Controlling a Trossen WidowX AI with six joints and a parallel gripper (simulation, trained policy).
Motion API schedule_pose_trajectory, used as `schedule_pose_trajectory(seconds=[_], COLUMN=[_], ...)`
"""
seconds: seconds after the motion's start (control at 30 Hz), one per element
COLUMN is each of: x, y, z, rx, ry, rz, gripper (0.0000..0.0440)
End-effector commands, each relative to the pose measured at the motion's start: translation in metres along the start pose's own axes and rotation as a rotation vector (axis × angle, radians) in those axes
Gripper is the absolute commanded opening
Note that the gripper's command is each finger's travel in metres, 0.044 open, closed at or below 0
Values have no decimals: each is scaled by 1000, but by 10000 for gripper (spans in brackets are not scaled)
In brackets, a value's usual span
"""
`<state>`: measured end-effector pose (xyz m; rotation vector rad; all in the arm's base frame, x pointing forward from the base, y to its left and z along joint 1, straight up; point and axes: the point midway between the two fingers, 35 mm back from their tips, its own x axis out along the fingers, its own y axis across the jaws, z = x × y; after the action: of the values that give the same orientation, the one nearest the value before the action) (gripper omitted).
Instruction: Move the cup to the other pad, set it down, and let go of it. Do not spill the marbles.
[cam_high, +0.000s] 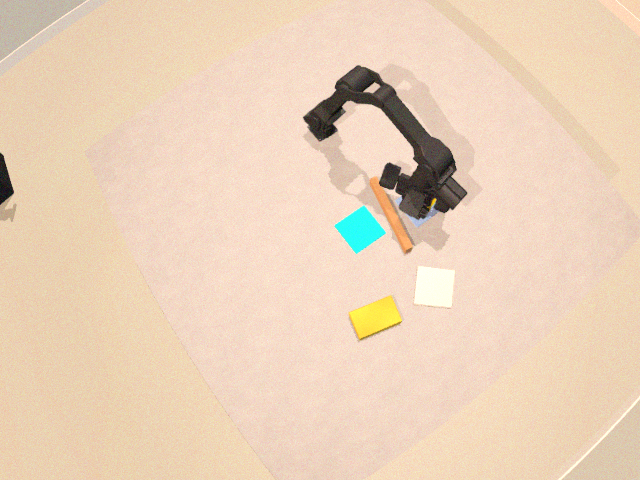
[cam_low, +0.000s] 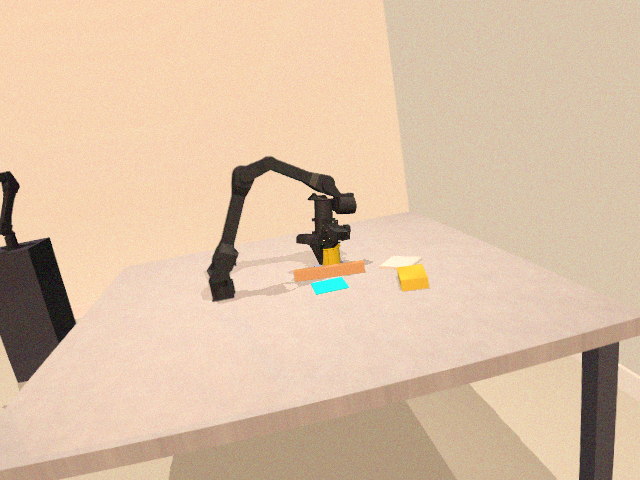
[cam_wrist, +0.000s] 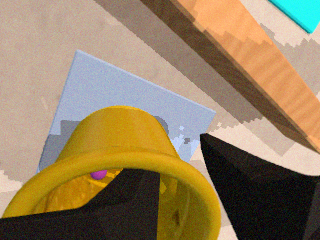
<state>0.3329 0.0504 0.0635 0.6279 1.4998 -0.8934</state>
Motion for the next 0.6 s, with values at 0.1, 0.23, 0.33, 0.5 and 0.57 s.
schedule_pose_trajectory(seconds=[0.1, 0.23, 0.33, 0.5, 0.57], x=[5, -2, -9, -24, -30], y=[-6, -10, -14, -23, -28], z=[1, 1, 2, 4, 5], rx=[-43, -42, -36, -12, 1], ry=[-11, -12, -15, -18, -20], rz=[-7, 3, 11, 27, 36], gripper=[16, 20, 26, 23, 21])
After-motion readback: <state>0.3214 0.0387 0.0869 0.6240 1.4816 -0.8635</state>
